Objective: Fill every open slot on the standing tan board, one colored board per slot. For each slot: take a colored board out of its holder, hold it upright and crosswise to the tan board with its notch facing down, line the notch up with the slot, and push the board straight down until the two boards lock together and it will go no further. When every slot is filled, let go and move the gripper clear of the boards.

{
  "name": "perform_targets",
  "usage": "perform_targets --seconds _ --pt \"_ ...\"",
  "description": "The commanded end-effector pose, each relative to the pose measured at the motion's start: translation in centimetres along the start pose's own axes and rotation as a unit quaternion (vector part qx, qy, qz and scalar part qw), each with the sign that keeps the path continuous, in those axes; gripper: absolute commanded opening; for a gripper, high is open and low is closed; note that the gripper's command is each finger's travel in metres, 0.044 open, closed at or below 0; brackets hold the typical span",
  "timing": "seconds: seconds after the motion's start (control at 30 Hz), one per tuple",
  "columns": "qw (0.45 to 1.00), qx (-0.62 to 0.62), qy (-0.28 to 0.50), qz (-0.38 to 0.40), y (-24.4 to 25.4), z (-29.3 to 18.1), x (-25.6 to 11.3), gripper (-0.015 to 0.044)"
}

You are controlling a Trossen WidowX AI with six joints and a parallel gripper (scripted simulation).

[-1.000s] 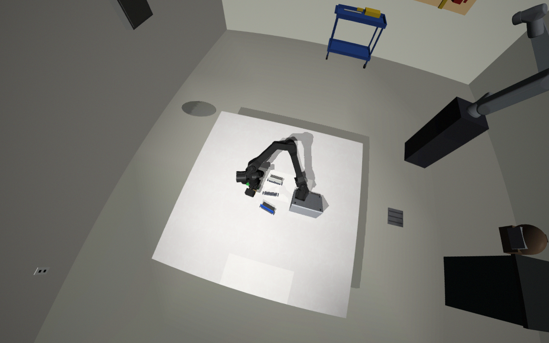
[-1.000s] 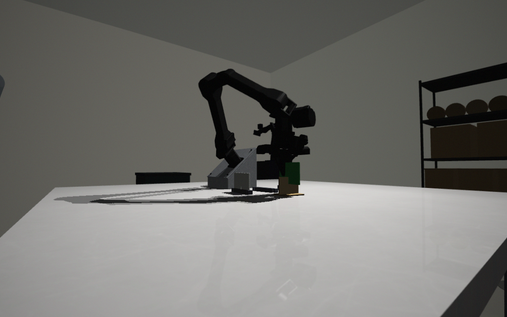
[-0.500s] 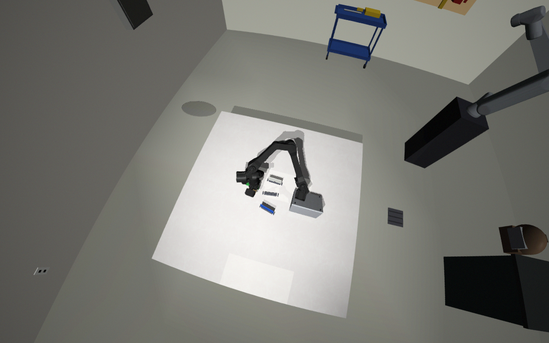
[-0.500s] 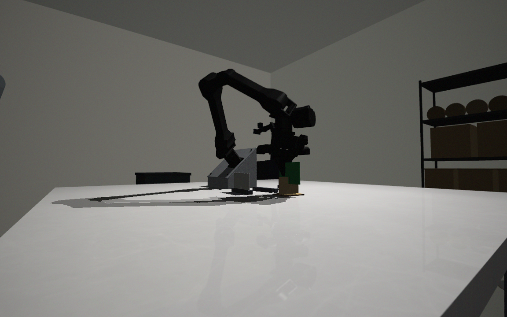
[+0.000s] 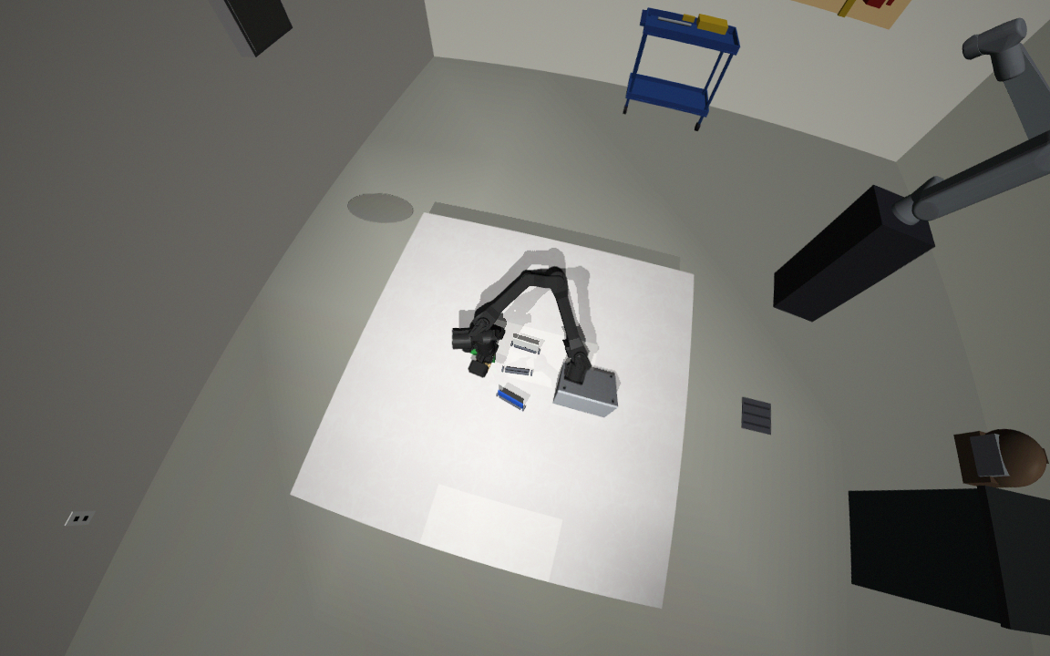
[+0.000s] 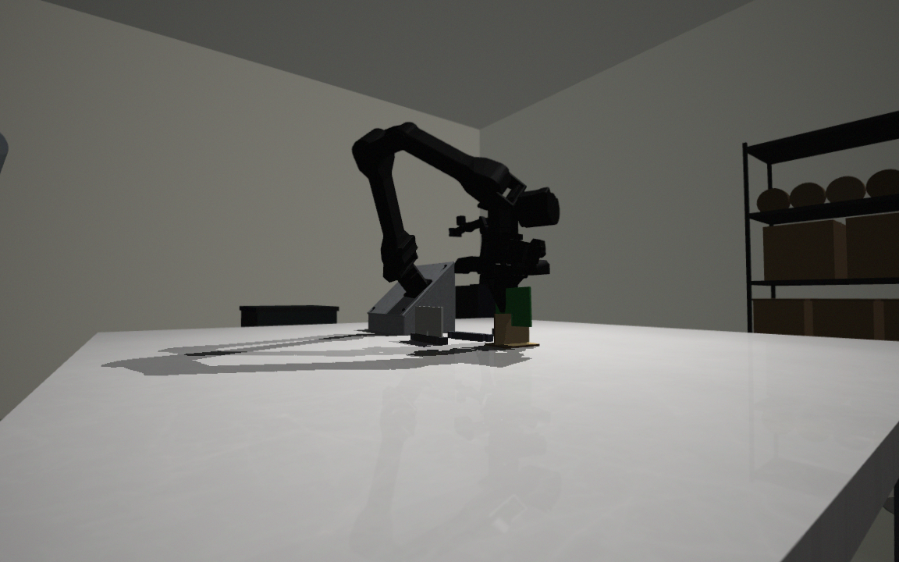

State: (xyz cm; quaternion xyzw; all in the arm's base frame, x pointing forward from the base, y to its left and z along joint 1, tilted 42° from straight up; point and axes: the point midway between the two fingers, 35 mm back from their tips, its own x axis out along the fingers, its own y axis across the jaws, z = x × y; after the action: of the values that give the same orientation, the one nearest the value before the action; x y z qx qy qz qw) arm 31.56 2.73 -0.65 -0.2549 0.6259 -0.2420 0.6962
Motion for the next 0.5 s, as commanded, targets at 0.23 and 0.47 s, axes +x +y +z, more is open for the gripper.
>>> perform_targets --seconds 0.23,0.47 --pt "1.000 -0.011 0.004 -0.002 -0.13 -0.32 0.19 0.0000" --pt "1.000 -0.016 0.004 -0.002 -0.10 -0.35 0.11 0.0000"
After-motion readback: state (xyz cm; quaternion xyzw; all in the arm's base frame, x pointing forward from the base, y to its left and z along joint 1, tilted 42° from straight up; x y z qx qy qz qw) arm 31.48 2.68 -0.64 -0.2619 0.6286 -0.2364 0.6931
